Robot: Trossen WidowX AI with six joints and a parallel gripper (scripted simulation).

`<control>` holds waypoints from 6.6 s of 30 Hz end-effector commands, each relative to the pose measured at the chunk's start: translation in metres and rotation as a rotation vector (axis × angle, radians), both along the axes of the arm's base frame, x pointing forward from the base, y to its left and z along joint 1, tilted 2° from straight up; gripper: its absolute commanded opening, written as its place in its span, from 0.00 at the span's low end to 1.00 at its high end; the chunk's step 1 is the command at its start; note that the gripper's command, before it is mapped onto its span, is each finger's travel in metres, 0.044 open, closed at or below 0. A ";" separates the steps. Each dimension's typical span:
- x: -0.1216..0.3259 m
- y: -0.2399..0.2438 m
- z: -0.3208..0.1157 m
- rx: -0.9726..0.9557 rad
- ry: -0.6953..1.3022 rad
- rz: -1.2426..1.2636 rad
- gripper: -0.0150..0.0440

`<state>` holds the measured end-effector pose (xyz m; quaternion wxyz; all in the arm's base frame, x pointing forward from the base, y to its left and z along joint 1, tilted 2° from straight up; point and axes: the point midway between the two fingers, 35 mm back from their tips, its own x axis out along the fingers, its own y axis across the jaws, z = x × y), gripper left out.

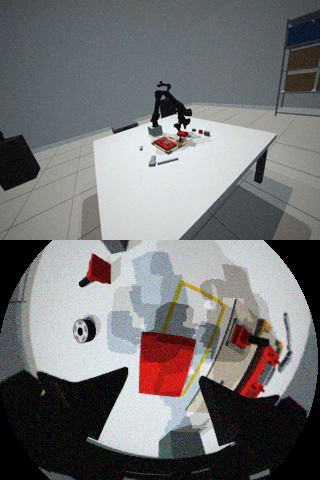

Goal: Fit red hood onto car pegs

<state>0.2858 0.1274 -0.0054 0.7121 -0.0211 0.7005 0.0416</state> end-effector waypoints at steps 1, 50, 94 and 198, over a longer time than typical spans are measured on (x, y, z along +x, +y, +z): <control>-0.003 0.000 -0.006 0.001 0.009 -0.004 1.00; -0.003 0.001 -0.031 0.001 0.009 -0.004 1.00; -0.001 -0.001 0.014 -0.002 0.004 0.000 0.25; 0.035 -0.249 0.010 -0.018 0.003 -0.153 0.25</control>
